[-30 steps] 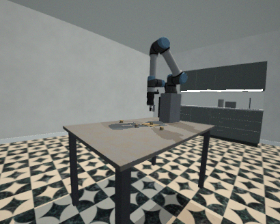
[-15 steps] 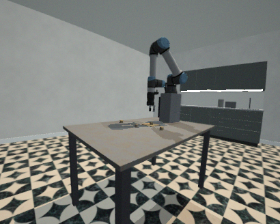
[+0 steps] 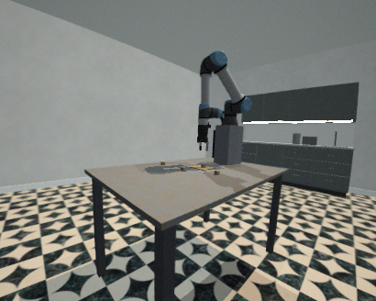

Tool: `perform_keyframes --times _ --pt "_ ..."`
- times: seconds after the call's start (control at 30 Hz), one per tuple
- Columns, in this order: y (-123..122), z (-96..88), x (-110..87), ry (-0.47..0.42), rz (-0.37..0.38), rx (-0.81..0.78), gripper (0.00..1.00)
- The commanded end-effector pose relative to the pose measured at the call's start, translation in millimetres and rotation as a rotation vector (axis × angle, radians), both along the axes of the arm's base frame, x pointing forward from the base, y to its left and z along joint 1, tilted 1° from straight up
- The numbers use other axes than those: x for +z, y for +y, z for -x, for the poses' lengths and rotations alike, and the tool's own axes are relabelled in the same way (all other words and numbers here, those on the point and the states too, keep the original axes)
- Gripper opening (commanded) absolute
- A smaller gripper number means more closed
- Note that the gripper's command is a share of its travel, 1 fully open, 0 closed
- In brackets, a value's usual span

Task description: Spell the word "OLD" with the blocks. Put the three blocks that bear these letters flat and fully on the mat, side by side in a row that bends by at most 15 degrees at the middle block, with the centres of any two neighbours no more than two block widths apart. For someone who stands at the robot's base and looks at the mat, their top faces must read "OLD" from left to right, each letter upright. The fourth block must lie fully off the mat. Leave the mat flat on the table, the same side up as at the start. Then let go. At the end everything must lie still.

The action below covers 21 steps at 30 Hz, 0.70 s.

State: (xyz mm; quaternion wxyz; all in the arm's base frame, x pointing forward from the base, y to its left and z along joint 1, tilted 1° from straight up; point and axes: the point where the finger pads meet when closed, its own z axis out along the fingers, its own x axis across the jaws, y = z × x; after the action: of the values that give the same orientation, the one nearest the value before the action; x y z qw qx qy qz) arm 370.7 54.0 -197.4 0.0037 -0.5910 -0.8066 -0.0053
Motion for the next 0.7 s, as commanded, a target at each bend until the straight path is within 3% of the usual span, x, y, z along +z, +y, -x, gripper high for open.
perform_keyframes --times 0.0,0.67 --pt "-2.3 0.2 -1.7 -0.003 0.0 0.114 1.0" --pt "-9.8 0.0 -10.2 -0.009 0.001 0.6 1.0"
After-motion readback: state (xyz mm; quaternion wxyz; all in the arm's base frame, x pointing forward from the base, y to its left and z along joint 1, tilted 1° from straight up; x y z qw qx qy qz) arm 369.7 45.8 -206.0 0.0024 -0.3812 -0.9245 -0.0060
